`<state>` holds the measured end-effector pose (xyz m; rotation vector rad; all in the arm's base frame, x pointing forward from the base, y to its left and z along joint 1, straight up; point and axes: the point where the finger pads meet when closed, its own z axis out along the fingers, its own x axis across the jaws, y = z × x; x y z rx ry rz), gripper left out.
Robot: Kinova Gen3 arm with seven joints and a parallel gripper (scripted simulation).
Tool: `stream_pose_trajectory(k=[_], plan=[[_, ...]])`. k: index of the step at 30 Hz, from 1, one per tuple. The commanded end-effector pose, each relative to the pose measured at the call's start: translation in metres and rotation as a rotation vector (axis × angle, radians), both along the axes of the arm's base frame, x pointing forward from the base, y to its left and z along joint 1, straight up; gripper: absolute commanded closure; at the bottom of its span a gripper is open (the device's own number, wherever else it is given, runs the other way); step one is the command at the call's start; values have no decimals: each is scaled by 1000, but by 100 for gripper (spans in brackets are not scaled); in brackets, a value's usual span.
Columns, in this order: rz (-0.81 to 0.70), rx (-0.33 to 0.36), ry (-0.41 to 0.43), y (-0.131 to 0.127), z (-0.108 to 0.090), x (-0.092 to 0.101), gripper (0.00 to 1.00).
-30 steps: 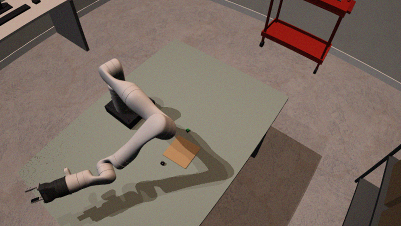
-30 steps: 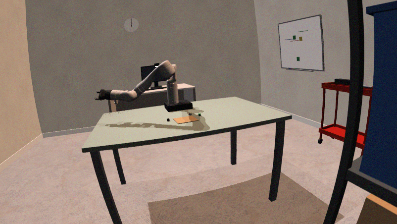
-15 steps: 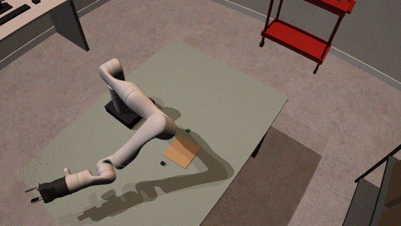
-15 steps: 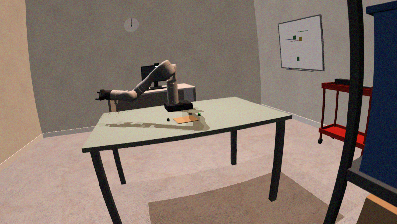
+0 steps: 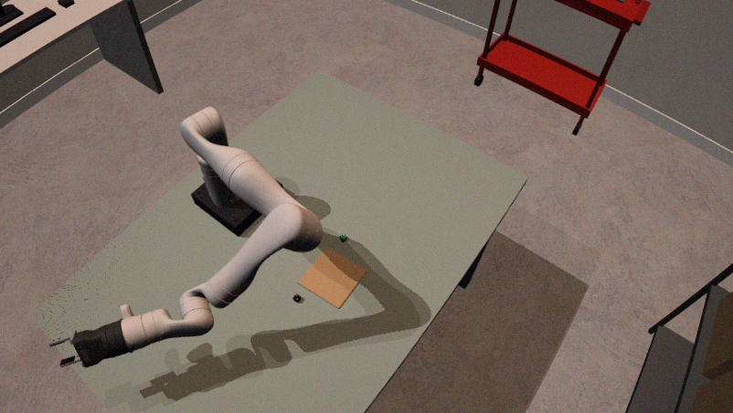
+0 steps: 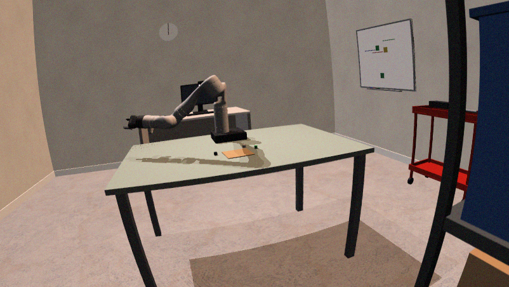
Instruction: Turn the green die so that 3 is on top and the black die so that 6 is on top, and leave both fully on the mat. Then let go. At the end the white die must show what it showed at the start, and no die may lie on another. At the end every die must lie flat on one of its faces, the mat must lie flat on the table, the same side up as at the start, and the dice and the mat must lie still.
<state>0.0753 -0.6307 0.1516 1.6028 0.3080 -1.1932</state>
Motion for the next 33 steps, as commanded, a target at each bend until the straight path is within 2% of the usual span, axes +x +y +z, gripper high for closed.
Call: stream_pose_trajectory(k=[1,11,16,18,19,26,33], plan=[[-4,-3,-15,1,3,2,0],[-127,57,-192,41,-26,-5,0],[-210,123,-320,75,-50,1,0],[-210,123,-320,75,-50,1,0],[-227,140,-348,83,-55,4,0],[-337,294,-553,149,-91,39,0],[-411,503,-756,229,-113,101,0]])
